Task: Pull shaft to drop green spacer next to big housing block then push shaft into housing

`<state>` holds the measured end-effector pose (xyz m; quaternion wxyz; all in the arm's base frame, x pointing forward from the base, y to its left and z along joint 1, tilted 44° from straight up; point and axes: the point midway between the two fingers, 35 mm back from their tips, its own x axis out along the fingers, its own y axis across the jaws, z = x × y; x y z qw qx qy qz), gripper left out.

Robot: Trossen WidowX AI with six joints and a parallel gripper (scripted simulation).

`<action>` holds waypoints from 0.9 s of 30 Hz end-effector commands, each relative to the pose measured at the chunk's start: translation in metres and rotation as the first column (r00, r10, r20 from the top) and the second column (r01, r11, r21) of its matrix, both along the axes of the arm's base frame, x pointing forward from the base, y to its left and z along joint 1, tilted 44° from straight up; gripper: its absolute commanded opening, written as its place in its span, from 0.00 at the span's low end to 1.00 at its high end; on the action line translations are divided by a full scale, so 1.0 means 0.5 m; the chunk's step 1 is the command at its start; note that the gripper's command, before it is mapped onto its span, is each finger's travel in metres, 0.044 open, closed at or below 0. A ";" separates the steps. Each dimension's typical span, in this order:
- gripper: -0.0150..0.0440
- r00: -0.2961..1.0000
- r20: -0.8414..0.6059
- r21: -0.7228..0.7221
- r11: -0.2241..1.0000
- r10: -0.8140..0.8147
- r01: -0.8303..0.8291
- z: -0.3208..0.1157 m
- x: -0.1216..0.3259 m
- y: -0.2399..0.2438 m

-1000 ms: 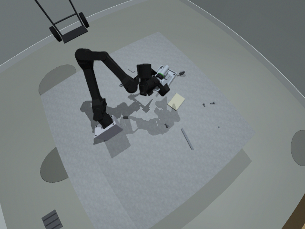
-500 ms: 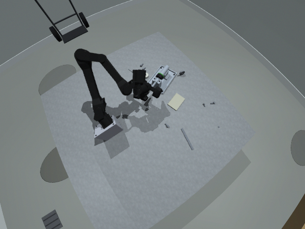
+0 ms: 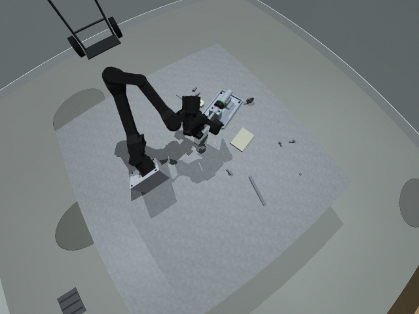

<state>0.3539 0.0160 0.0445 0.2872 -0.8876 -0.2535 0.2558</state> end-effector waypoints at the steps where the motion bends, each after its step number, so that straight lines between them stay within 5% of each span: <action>1: 1.00 1.000 0.002 -0.002 1.000 0.004 -0.004 -0.001 -0.002 0.001; 27: 1.00 1.000 0.002 -0.002 1.000 0.004 -0.004 -0.004 -0.013 -0.001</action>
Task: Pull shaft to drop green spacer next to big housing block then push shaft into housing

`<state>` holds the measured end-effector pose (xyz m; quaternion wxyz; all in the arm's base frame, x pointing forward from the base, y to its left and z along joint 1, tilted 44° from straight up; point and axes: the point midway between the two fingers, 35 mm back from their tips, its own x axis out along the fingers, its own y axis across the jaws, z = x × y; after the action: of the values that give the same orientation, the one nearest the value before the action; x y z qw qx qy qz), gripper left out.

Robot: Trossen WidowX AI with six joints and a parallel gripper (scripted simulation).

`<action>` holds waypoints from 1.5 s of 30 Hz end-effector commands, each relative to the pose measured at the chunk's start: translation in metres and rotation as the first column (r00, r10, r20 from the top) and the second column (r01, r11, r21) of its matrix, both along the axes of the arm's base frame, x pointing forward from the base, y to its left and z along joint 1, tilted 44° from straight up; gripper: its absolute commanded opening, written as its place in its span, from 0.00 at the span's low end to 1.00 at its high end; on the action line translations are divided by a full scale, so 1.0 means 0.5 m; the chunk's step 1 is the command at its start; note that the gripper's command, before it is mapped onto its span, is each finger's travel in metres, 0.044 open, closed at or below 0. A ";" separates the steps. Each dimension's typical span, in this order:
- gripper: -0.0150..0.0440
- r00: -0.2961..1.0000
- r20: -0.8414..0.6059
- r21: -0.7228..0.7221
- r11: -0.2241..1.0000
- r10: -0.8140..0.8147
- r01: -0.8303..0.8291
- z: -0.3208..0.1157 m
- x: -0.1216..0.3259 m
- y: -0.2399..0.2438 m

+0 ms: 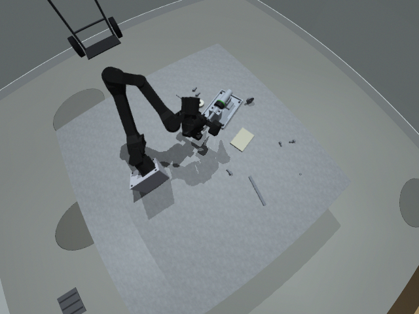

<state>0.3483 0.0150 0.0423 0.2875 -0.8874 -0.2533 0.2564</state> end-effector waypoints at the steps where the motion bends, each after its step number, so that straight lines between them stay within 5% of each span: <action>1: 1.00 1.000 0.003 -0.002 1.000 0.004 -0.004 0.000 -0.002 0.001; 45: 1.00 1.000 0.005 -0.001 1.000 0.004 -0.004 -0.024 0.059 0.053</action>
<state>0.3745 0.0413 0.0306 0.2847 -0.8871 -0.2575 0.2562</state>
